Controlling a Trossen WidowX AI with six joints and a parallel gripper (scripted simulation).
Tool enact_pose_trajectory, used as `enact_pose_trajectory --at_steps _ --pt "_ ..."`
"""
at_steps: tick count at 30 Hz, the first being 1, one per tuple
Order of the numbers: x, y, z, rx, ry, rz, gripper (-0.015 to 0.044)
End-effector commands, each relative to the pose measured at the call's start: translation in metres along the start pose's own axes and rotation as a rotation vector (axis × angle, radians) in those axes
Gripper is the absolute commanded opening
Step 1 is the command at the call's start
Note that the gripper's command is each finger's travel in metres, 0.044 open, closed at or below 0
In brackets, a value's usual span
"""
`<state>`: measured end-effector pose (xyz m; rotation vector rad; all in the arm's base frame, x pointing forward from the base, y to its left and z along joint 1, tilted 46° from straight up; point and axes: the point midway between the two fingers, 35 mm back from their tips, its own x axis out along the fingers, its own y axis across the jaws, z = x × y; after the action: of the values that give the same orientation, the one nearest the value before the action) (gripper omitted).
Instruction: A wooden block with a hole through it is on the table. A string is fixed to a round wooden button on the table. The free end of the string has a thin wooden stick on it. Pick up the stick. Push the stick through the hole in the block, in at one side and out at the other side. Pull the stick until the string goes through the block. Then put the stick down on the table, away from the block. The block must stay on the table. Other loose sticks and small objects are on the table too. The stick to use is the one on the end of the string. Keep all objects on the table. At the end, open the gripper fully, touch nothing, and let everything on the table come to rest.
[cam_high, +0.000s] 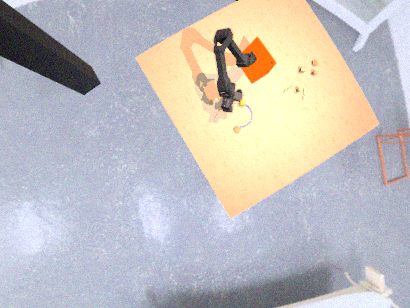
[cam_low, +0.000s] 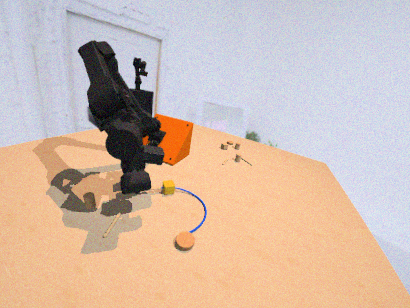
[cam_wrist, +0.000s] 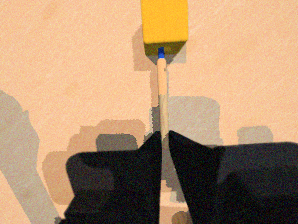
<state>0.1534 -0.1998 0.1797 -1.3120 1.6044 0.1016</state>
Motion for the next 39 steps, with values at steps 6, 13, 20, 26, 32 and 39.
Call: enact_pose_trajectory --at_steps 6,13,20,26,32,39 --pt "-0.002 -0.001 -0.013 -0.003 -0.001 -0.001 0.0" --pt "-0.003 -0.003 -0.024 0.007 0.0 -0.002 0.0" --pt "-0.005 -0.002 -0.03 0.019 0.0 -0.003 0.0" --pt "-0.001 -0.003 -0.037 0.02 0.0 0.001 0.0" --pt "0.006 -0.002 -0.045 0.021 0.001 0.004 0.0" --pt "0.004 -0.002 -0.043 0.024 0.003 0.005 0.0157"
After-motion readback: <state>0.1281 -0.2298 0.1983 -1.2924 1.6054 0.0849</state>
